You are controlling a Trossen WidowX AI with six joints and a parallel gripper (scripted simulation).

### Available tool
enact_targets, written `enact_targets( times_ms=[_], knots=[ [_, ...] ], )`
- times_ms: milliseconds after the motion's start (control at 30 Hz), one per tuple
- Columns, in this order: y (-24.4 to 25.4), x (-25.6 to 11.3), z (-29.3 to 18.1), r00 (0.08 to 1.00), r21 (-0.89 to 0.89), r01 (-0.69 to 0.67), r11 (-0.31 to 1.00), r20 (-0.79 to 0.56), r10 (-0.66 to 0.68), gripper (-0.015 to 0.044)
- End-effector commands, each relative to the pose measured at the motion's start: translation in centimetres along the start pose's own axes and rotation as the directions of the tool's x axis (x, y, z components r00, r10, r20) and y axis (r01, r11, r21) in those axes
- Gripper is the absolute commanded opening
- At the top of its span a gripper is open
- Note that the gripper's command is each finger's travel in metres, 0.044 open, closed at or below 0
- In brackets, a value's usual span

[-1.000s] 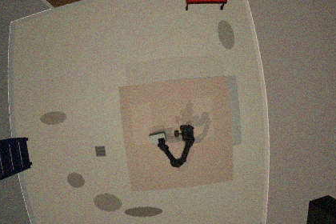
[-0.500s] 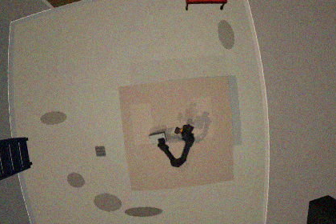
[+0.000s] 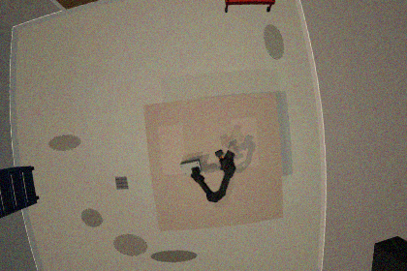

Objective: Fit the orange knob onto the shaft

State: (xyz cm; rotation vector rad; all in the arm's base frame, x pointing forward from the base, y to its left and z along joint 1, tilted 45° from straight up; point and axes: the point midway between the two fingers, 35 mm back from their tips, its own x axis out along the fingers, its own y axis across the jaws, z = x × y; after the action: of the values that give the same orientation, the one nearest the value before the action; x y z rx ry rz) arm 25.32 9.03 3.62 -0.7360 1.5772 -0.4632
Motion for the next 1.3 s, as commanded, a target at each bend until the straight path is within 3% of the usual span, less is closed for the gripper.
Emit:
enact_targets(
  times_ms=[0, 400, 567, 1267],
  knots=[
    [0.0, 0.1, -0.1, 1.000, 0.380, 0.004, 0.925, 0.000, -0.004, 0.0440],
    [0.0, 0.1, -0.1, 1.000, 0.380, 0.004, 0.925, 0.000, -0.004, 0.0440],
    [-0.1, 3.3, -0.1, 1.000, 0.381, 0.005, 0.925, 0.001, -0.005, 0.0440],
    [-0.1, 6.4, 0.2, 1.000, 0.381, 0.004, 0.925, 0.002, -0.005, 0.0440]
  ],
)
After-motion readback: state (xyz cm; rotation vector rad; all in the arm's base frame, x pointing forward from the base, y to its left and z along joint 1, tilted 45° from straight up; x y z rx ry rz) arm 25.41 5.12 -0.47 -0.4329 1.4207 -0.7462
